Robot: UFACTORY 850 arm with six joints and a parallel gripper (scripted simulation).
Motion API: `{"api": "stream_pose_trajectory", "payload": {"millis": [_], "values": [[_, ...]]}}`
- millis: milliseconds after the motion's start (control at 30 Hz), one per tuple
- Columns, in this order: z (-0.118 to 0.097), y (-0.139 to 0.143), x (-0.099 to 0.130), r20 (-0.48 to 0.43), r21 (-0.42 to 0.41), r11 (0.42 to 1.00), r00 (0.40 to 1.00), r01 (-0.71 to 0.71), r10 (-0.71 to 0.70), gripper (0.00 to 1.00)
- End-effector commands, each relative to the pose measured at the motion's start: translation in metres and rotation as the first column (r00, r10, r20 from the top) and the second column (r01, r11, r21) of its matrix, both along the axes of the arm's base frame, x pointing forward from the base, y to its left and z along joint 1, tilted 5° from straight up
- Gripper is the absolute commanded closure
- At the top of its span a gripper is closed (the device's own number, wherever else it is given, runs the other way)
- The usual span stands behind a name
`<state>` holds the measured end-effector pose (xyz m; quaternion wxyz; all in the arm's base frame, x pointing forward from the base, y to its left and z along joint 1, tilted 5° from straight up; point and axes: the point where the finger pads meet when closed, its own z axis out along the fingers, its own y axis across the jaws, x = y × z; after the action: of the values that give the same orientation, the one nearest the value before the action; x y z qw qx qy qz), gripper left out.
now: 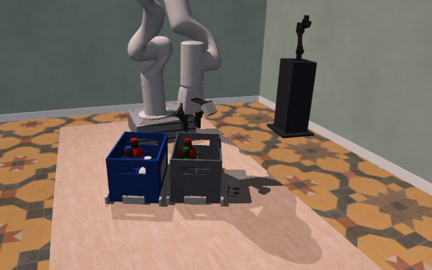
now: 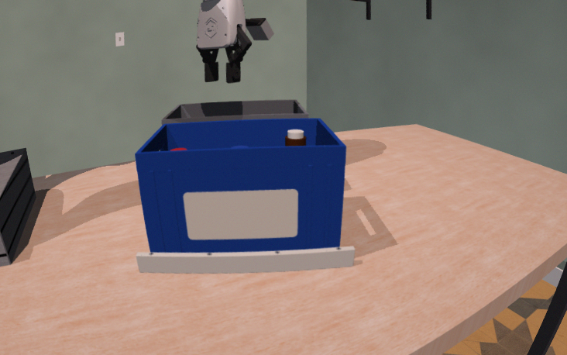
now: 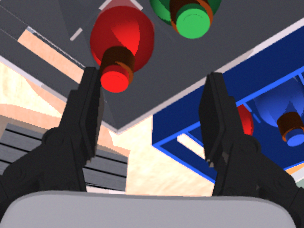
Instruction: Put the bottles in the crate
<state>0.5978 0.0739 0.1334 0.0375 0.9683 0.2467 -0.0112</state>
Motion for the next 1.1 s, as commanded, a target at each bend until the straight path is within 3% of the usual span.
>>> {"api": "stream_pose_trajectory", "payload": {"millis": [0, 1067], "values": [[0.006, 0.015, -0.011, 0.003, 0.0, 1.0, 1.0, 0.0, 0.0, 0.35], [0.042, 0.123, -0.093, 0.003, 0.0, 1.0, 1.0, 0.0, 0.0, 0.35]]}}
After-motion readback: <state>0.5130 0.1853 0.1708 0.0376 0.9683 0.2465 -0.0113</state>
